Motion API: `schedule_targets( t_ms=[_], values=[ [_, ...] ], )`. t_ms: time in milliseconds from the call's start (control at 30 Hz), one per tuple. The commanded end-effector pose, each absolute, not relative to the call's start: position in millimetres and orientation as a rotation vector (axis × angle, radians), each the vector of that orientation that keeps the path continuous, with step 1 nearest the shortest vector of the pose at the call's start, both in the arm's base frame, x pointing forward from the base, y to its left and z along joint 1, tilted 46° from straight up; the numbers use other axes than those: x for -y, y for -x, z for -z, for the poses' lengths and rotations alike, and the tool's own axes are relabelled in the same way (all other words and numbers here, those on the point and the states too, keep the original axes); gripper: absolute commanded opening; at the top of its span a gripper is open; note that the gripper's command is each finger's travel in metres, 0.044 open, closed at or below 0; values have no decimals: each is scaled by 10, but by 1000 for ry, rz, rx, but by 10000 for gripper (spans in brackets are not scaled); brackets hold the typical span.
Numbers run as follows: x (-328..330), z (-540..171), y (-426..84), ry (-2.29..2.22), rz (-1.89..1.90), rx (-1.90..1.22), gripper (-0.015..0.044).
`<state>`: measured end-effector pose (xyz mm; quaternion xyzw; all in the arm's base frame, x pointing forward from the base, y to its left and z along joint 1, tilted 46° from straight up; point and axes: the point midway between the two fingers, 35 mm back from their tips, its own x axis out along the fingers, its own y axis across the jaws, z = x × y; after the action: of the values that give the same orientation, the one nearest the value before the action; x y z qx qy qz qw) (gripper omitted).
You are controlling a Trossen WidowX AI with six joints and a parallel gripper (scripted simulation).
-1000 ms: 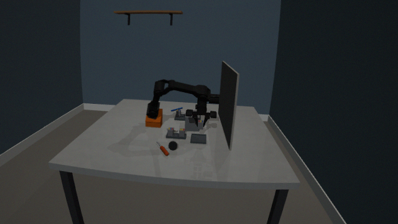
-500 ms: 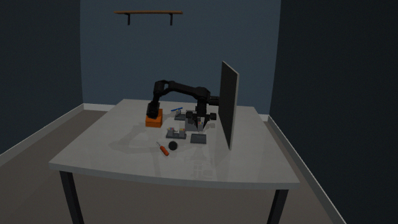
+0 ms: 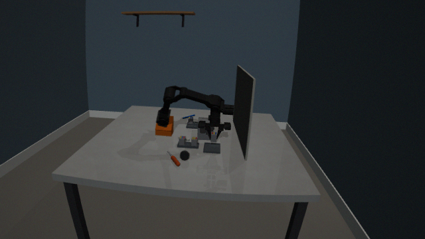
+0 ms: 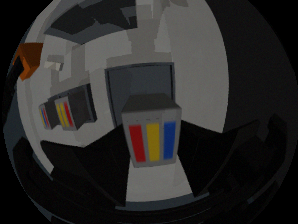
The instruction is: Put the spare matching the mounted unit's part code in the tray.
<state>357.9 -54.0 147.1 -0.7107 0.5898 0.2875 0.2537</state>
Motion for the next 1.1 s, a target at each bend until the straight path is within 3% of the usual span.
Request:
schedule_targets(
  t_ms=[0,1067],
  values=[
    [565,-1453,-3583,1942,-782,-1603,0],
    [753,-1290,-3585,1945,-777,-1607,0]
  ],
)
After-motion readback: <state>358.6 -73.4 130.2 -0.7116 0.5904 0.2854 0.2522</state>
